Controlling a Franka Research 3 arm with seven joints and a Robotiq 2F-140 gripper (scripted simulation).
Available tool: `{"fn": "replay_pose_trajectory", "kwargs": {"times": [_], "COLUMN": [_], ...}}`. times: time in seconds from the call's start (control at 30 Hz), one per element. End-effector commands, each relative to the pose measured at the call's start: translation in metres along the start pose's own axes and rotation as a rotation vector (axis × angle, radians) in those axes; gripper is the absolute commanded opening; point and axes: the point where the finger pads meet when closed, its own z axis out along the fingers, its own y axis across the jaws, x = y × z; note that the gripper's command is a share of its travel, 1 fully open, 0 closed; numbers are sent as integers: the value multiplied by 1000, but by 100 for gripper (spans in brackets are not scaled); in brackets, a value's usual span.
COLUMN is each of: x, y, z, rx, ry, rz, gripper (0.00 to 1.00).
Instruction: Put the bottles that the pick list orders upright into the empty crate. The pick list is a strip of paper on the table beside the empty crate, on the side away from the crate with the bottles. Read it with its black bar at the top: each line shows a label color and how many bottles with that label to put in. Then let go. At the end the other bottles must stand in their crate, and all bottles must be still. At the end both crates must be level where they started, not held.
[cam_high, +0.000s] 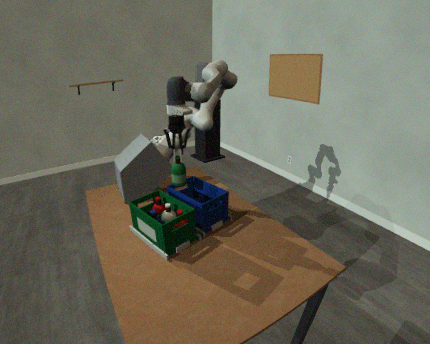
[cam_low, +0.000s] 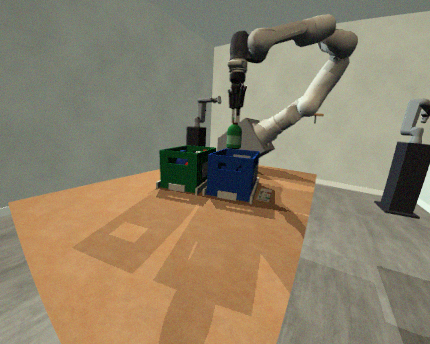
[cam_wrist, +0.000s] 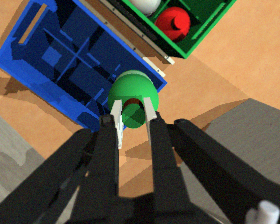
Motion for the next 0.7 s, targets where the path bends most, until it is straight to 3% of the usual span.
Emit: {"fn": "replay_pose_trajectory", "kwargs": {"times": [0.0,0.67], "x": [2,6], "y": [0,1], "z": [-4,-4], "rx": [1,1], "ry": [9,9], "rz": [-11,-11], "gripper": [0,0]}}
